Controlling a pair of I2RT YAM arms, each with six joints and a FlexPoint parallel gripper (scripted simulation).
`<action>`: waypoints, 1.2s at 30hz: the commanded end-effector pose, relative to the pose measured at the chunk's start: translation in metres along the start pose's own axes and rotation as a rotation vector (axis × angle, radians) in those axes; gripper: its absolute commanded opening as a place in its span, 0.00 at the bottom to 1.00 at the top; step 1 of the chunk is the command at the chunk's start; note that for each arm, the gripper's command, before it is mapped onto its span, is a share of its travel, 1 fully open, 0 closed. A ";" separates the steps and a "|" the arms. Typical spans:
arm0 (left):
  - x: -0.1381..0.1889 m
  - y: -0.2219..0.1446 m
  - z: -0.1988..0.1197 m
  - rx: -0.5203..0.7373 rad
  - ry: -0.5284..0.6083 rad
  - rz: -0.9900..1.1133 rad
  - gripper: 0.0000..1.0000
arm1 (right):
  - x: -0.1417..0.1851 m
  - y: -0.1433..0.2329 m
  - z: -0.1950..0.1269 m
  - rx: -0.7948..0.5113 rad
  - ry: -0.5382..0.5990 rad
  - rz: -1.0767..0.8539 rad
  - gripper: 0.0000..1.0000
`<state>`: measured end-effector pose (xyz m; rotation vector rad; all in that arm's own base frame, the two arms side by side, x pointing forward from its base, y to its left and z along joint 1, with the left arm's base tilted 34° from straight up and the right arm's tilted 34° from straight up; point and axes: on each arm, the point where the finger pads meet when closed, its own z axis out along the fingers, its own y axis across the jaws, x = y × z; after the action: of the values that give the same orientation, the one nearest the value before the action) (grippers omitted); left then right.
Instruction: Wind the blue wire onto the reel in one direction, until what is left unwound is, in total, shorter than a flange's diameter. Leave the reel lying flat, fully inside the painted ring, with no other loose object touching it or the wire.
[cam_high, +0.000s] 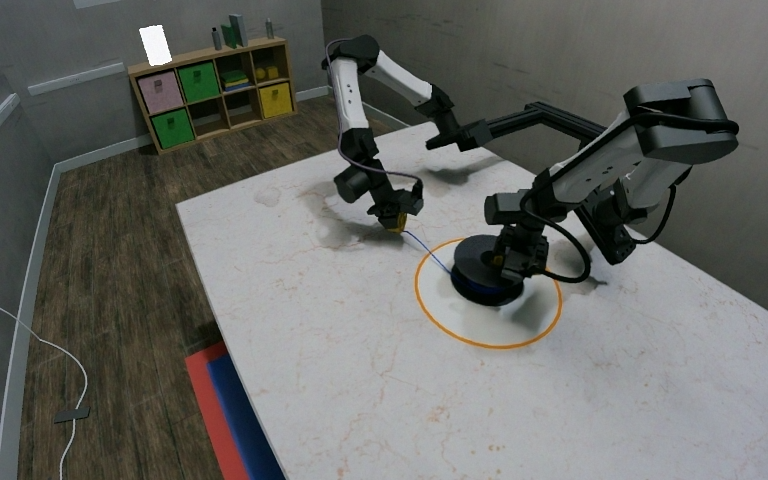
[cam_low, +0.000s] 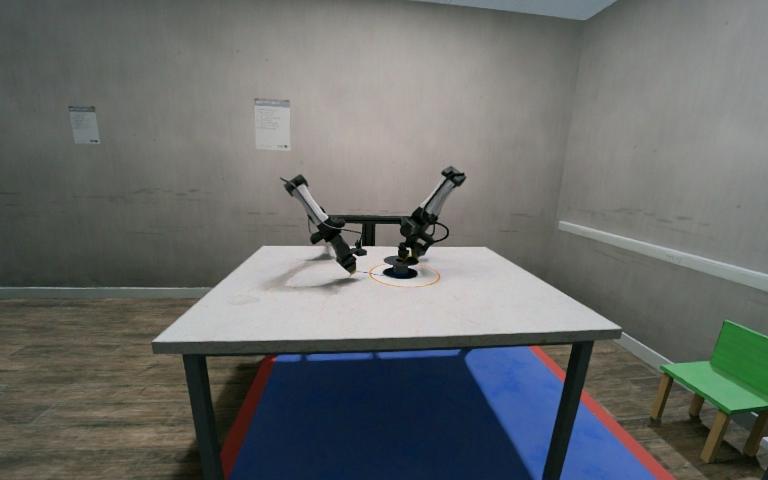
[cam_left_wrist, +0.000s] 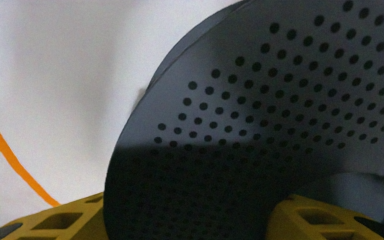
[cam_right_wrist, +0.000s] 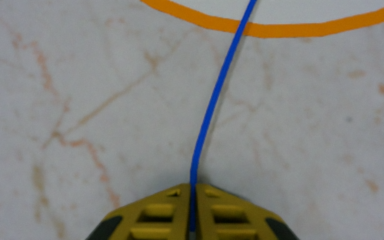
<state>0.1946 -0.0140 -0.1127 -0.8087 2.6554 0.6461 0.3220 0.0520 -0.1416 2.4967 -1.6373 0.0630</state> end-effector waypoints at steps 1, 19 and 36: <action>-0.005 -0.006 0.000 -0.029 -0.041 -0.265 0.68 | 0.002 -0.013 -0.014 0.068 -0.030 0.065 0.00; -0.004 -0.010 -0.042 -0.029 -0.041 -0.265 0.85 | 0.004 -0.016 -0.018 0.081 -0.053 0.093 0.00; -0.035 -0.006 -0.033 -0.040 -0.031 0.285 0.85 | 0.005 -0.016 -0.019 0.081 -0.053 0.094 0.00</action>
<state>0.1924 -0.0207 -0.0840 -0.8333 2.6162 0.7471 0.3268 0.0557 -0.1366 2.4778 -1.7627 0.0386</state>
